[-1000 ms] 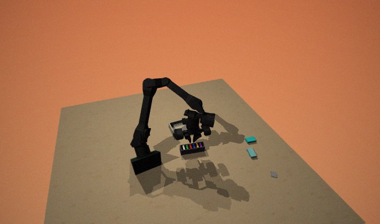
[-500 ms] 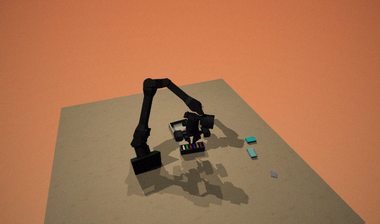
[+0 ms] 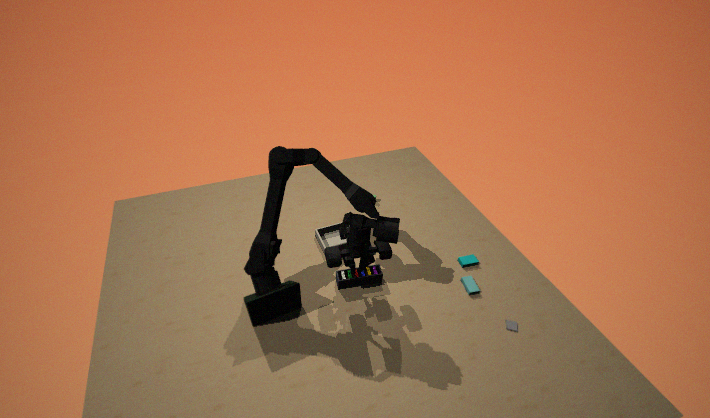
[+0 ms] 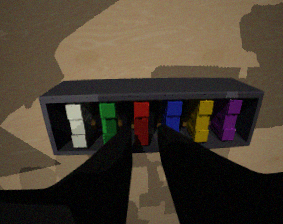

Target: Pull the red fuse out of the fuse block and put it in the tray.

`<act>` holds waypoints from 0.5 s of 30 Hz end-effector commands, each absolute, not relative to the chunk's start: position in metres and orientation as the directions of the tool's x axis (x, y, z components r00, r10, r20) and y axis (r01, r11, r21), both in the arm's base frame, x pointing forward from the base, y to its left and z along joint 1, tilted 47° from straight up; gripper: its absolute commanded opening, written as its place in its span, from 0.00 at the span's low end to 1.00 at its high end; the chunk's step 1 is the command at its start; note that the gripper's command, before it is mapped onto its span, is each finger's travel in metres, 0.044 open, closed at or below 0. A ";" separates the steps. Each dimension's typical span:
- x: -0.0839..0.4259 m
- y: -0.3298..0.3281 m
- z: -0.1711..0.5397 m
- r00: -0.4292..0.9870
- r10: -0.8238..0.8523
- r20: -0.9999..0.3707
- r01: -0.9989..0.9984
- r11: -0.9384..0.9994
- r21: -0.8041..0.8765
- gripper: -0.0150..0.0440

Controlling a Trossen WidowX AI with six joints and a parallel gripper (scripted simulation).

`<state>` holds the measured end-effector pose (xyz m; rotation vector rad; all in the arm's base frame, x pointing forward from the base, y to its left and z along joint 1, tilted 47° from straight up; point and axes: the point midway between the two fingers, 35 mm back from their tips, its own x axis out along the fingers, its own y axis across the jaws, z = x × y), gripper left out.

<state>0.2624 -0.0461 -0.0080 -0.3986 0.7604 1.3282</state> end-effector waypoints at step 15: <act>0.262 -0.039 -0.013 0.053 0.721 -0.691 -0.961 0.225 0.160 0.38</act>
